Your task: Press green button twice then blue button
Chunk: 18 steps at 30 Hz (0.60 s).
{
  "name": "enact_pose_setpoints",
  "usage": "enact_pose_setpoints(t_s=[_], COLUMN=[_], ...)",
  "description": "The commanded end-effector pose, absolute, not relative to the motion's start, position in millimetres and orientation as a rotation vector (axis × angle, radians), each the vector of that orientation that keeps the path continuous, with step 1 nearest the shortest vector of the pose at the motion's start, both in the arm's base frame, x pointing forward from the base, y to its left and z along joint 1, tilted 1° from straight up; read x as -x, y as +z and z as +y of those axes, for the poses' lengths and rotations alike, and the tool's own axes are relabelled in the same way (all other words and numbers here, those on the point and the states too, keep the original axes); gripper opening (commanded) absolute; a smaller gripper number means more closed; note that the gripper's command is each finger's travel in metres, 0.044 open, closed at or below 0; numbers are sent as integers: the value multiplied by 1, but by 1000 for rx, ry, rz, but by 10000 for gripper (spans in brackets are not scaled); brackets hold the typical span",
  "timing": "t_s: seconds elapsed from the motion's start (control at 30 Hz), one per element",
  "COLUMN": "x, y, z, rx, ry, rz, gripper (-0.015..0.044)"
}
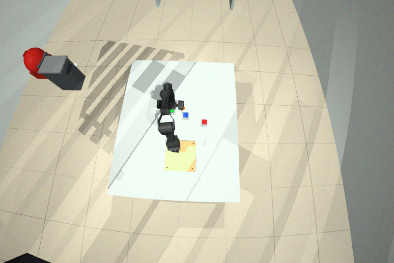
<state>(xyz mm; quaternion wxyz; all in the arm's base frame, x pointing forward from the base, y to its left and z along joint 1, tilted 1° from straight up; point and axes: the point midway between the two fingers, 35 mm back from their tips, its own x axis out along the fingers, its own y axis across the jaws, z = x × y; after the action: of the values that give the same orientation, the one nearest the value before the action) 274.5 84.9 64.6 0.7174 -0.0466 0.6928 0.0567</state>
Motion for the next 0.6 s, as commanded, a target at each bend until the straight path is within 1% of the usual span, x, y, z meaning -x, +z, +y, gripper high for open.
enact_pose_setpoints(t_s=[0.0,0.57], x=[-272,-272], y=[53,49], z=[85,85], rx=[100,100], ry=[122,122], rz=[1551,1551], gripper=[20,20])
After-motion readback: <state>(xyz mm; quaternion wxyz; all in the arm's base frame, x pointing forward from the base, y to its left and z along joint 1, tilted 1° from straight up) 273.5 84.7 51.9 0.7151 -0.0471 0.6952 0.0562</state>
